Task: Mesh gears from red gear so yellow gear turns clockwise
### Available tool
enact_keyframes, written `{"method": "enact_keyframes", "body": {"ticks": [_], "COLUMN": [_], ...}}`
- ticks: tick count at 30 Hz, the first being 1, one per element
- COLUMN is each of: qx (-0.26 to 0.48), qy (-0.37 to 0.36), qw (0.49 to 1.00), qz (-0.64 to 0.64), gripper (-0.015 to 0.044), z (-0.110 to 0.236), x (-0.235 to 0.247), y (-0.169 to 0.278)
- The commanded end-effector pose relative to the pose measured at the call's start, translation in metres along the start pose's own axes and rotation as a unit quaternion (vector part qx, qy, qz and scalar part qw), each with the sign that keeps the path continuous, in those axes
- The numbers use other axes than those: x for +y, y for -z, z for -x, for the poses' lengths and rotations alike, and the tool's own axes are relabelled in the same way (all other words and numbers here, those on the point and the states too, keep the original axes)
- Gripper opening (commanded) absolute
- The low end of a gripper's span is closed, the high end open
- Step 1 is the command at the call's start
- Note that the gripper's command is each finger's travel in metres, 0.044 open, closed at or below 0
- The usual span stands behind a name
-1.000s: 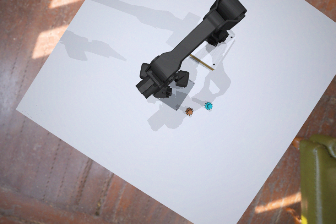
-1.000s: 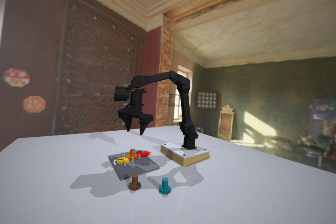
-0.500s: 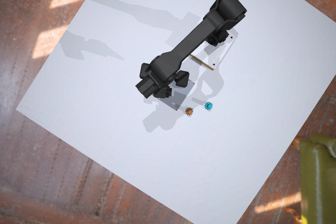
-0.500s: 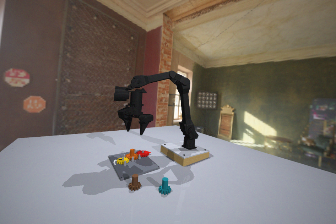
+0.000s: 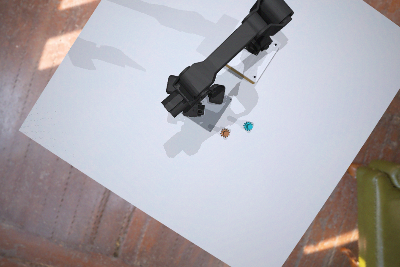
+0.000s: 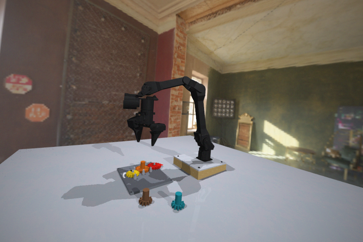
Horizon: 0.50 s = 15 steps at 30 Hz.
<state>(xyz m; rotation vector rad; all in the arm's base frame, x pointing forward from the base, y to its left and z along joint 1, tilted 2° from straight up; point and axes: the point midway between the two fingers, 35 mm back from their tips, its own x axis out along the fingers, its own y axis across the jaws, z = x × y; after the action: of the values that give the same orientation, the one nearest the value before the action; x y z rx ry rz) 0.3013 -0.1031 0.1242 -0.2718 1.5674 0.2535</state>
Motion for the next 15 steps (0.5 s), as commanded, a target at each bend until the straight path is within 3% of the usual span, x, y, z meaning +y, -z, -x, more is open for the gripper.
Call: {"method": "enact_keyframes", "body": {"ticks": [1, 8, 15], "qx": [-0.001, -0.001, -0.008], "qy": [0.000, 0.000, -0.003], "qw": [1.000, 1.000, 1.000], "qz": [-0.001, -0.001, 0.001], "gripper": [0.0440, 0.0440, 0.0440], "z": [0.001, 0.002, 0.017], "x": [0.000, 0.008, 0.104], "y": [0.000, -0.007, -0.055]}}
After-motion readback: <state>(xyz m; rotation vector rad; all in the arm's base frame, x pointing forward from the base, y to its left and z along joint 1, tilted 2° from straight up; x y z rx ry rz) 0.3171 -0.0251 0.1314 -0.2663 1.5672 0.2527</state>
